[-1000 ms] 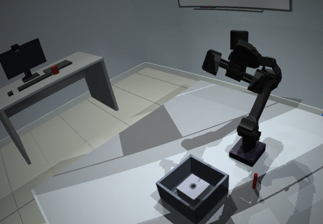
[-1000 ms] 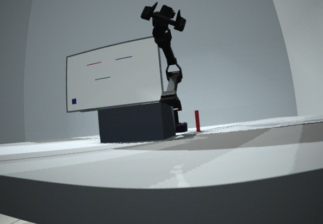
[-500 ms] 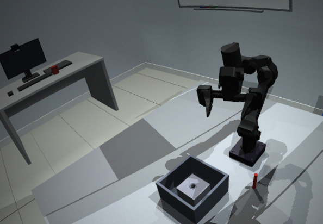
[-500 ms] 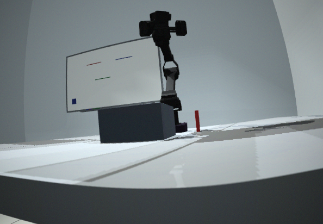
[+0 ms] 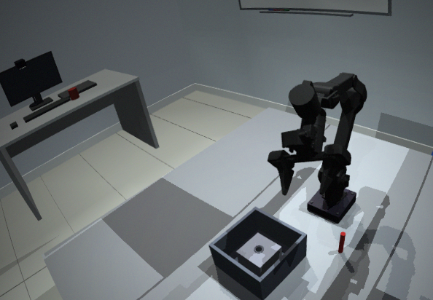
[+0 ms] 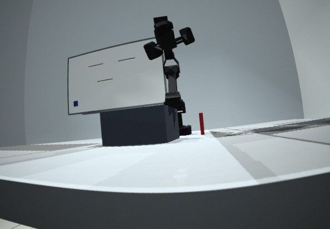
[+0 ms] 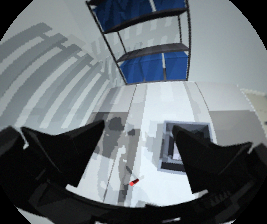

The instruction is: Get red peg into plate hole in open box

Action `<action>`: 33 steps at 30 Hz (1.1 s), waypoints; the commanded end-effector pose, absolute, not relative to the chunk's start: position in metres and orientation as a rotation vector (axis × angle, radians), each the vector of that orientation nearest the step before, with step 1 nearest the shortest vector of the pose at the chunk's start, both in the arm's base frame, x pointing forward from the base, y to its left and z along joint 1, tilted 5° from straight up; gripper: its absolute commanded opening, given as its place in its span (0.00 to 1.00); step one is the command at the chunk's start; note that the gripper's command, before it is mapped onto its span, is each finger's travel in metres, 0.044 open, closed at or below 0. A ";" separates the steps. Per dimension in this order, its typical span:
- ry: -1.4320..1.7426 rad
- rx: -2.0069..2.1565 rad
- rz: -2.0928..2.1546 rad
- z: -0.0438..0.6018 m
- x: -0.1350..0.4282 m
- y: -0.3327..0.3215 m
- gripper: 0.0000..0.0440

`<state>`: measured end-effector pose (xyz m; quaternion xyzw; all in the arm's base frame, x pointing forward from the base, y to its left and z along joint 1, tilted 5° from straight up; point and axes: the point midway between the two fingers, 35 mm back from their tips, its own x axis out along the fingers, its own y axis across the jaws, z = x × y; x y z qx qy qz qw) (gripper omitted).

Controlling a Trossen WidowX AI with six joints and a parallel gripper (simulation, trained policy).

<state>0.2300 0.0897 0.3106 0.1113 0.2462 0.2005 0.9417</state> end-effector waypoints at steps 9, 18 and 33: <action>0.856 0.426 0.239 0.245 0.219 0.094 1.00; 1.088 0.539 0.064 0.208 0.200 0.099 1.00; 1.391 0.634 -0.341 0.155 0.160 0.115 1.00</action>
